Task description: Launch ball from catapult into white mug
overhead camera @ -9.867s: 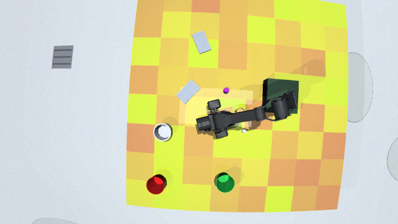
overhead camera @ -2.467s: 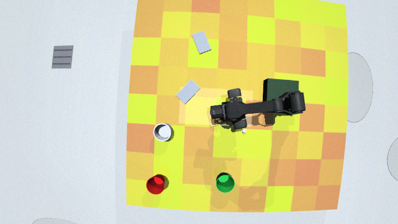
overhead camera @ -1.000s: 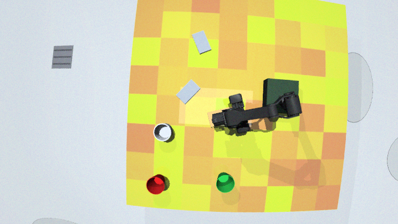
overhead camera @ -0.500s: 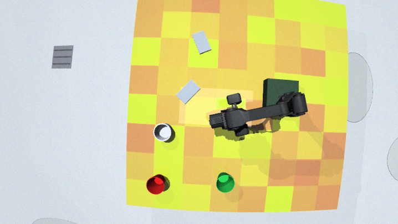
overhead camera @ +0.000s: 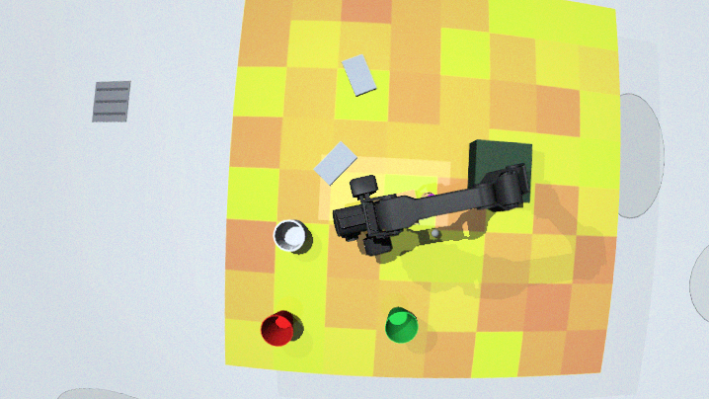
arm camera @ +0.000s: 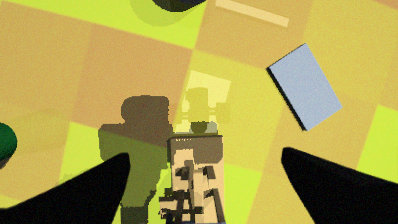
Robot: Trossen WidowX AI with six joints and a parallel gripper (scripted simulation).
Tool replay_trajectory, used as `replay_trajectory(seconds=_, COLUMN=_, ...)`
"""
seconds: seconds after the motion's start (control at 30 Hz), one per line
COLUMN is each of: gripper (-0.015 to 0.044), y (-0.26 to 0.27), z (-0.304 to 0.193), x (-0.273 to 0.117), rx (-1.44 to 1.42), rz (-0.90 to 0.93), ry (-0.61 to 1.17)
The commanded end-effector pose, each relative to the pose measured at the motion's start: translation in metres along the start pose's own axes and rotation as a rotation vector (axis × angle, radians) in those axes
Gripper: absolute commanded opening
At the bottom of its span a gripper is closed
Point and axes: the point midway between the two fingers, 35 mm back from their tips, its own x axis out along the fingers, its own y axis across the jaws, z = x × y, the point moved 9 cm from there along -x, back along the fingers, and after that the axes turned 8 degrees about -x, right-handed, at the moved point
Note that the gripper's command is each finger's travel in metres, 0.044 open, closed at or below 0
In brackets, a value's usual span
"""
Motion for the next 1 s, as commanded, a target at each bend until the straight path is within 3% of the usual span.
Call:
replay_trajectory(seconds=0.0, gripper=0.0440, y=-0.005, z=0.029, x=-0.008, rx=-0.011, rz=-0.009, ry=-0.134)
replay_trajectory(seconds=0.33, gripper=0.0440, y=-0.012, z=0.083, x=-0.032, rx=-0.041, rz=-0.038, ry=-0.431)
replay_trajectory(seconds=0.97, gripper=0.0440, y=-0.012, z=0.084, x=-0.033, rx=-0.042, rz=-0.039, ry=-0.436)
